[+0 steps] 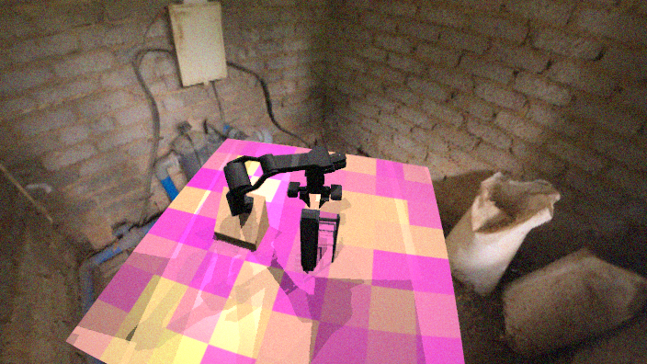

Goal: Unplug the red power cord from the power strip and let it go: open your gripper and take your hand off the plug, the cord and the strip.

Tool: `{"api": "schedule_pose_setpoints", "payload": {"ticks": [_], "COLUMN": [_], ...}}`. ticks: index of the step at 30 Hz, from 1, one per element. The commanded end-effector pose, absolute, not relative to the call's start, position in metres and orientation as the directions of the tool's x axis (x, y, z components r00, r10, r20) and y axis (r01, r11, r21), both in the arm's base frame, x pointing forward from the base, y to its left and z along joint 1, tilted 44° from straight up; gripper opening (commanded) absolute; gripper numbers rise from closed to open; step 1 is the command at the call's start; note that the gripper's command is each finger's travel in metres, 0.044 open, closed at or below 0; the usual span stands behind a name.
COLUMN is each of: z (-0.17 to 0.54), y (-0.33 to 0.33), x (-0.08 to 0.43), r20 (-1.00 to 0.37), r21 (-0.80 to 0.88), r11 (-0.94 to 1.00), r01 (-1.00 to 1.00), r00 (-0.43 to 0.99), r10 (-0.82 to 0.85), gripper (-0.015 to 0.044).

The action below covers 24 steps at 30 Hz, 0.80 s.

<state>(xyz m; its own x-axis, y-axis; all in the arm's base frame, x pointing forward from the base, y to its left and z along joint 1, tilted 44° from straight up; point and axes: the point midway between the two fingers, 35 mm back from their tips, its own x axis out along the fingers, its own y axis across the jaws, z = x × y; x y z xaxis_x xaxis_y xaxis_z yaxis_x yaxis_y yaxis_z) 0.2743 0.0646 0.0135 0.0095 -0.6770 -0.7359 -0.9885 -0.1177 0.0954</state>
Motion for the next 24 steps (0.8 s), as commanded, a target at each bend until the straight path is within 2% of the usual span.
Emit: {"api": "schedule_pose_setpoints", "payload": {"ticks": [1,24], "z": [0.011,0.033], "y": [0.064,0.04], "x": [0.27,0.275], "r20": [-0.732,-0.731], "r21": [0.109,0.109], "r11": [-0.097,-0.097], "r01": [-0.989,-0.989], "r00": [-0.014,-0.014], "r10": [-0.681,-0.682], "gripper": [0.016,0.016]}}
